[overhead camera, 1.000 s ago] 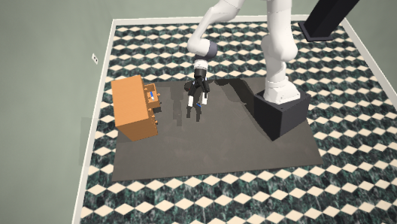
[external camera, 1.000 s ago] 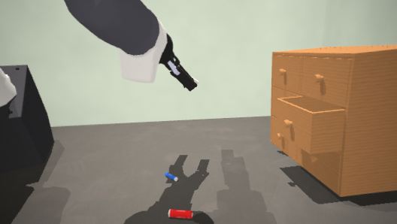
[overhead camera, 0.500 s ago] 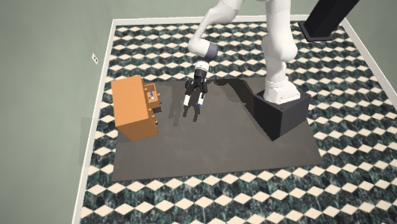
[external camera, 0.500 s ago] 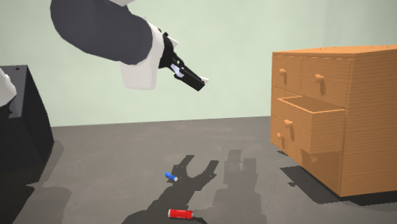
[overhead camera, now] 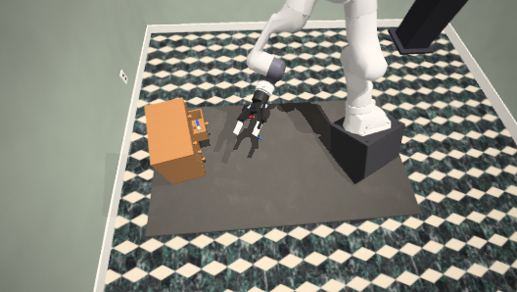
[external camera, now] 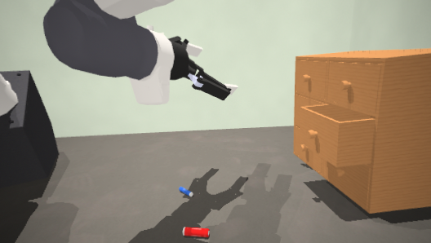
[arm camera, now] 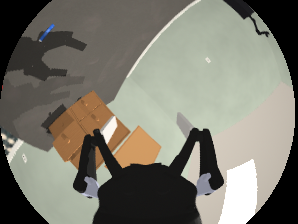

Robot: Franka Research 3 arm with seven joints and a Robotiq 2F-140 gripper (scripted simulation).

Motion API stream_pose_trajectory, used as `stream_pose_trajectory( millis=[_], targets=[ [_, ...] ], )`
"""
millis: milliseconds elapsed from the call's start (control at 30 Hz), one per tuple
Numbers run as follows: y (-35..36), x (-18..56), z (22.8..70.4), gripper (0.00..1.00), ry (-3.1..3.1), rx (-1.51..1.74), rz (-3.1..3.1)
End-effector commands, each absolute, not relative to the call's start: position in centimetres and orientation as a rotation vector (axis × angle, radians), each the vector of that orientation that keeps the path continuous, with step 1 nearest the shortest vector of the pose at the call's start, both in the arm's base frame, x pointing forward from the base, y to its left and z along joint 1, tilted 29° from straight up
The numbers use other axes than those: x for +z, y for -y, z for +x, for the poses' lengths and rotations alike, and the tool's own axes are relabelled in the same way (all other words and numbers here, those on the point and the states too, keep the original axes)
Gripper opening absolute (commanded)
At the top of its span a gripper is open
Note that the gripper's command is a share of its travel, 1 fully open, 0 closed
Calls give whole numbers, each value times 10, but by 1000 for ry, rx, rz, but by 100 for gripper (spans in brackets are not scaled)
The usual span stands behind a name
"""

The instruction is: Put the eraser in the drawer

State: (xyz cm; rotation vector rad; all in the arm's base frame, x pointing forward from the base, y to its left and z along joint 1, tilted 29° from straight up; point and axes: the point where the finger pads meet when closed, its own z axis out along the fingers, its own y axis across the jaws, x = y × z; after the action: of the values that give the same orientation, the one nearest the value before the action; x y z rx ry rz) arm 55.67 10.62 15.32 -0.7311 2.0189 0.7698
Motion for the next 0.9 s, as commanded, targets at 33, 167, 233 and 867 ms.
stream_pose_trajectory(
  millis=[33,167,233,867],
  targets=[
    [-100,157,567,100,-1914,673,-782],
    [-95,158,573,100,-1891,642,-770],
    [-93,158,575,100,-1884,632,-766],
    [-61,163,603,100,-1787,443,-699]
  ],
)
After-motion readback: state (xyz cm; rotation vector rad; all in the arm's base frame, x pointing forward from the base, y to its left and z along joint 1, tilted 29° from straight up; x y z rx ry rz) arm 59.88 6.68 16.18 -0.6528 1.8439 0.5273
